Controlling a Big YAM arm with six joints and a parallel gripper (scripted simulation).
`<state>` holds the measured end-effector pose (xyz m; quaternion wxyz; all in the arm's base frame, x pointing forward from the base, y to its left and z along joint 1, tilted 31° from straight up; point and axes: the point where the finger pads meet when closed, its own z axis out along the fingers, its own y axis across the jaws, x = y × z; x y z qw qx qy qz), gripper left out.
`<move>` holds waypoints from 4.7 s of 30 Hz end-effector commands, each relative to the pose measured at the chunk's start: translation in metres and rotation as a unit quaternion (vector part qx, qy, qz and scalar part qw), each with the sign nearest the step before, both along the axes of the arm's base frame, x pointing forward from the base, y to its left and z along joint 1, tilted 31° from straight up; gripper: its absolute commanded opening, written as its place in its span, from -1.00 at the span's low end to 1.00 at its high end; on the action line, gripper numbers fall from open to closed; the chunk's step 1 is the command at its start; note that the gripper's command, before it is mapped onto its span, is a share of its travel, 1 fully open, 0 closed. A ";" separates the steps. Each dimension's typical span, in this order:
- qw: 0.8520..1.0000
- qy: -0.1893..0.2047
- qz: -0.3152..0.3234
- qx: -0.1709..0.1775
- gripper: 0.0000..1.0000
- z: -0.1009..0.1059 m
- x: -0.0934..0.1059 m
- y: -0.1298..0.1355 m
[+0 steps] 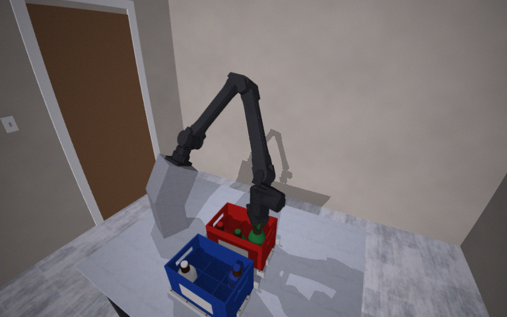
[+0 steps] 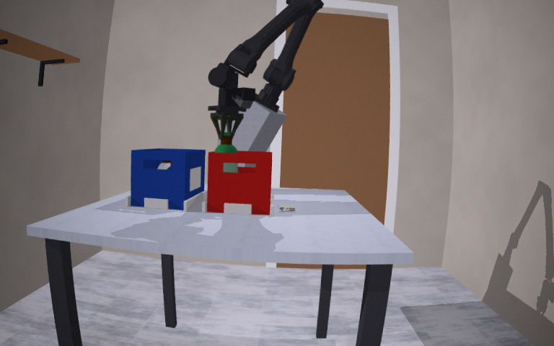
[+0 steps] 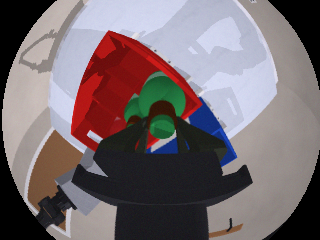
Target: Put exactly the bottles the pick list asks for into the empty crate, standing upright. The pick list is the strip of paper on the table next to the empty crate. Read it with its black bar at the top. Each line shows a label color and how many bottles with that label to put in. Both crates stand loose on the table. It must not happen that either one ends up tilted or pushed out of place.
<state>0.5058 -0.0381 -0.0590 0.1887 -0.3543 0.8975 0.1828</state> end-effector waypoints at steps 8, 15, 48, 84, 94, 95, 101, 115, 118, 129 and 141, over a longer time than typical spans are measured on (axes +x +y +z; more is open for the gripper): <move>1.000 -0.009 -0.006 -0.001 -1.00 -0.006 0.014 0.003; 1.000 -0.020 -0.003 -0.003 -1.00 -0.002 0.021 0.008; 1.000 -0.012 -0.008 -0.002 -1.00 -0.028 0.015 0.013; 1.000 -0.015 -0.006 -0.003 -1.00 -0.028 0.025 0.018; 1.000 -0.008 -0.007 -0.001 -1.00 -0.029 0.024 0.018; 1.000 -0.009 -0.007 -0.001 -1.00 -0.028 0.024 0.017; 1.000 -0.010 -0.006 -0.002 -1.00 -0.028 0.025 0.018; 1.000 -0.013 -0.006 -0.002 -1.00 -0.028 0.026 0.019; 1.000 -0.013 -0.006 -0.002 -1.00 -0.029 0.026 0.019; 1.000 -0.014 -0.005 -0.002 -1.00 -0.029 0.026 0.020; 1.000 -0.012 -0.005 -0.002 -1.00 -0.029 0.026 0.020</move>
